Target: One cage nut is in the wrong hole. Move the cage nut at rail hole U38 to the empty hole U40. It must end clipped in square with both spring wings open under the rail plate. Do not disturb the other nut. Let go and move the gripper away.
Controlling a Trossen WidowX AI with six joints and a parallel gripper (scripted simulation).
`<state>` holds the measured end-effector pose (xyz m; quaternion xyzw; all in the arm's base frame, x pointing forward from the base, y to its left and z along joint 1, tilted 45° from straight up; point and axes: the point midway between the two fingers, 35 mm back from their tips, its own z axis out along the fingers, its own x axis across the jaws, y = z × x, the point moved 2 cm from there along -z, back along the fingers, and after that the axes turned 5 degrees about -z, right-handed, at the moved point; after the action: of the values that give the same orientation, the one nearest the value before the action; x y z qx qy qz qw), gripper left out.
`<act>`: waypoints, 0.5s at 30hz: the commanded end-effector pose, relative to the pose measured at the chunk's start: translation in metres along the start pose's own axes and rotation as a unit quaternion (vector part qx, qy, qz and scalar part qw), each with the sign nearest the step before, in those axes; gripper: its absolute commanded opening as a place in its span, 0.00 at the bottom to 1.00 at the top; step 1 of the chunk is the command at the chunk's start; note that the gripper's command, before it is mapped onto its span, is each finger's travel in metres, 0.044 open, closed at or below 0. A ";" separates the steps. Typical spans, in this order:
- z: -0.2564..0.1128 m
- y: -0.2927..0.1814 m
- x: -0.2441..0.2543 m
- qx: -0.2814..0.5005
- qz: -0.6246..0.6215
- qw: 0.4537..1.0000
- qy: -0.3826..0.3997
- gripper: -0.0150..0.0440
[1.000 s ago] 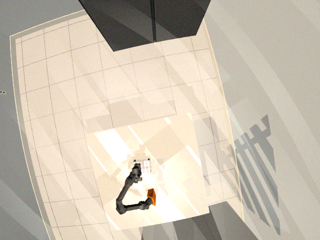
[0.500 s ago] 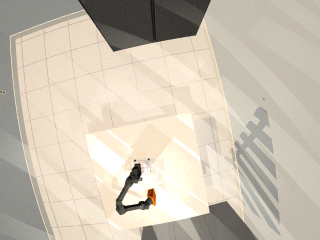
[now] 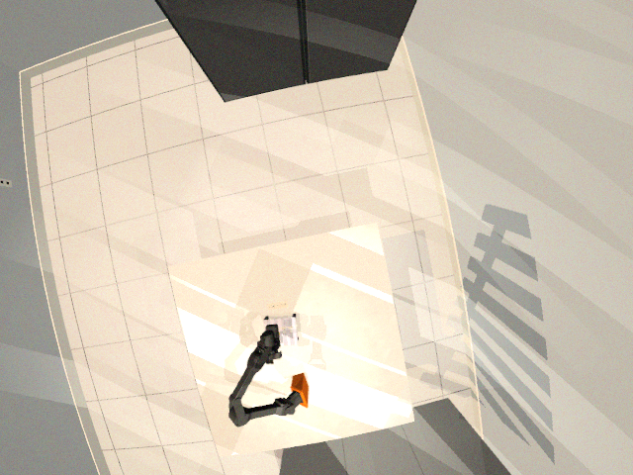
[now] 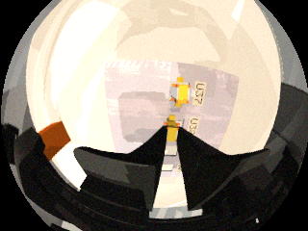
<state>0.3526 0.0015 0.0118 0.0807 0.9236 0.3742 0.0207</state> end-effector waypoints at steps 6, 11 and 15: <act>0.000 0.000 0.001 0.000 0.002 1.000 -0.005 0.31; 0.000 0.000 0.001 0.000 0.002 1.000 -0.008 0.31; 0.000 0.000 0.002 0.001 0.002 1.000 -0.011 0.31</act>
<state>0.3516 0.0015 0.0120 0.0841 0.9237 0.3725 0.0287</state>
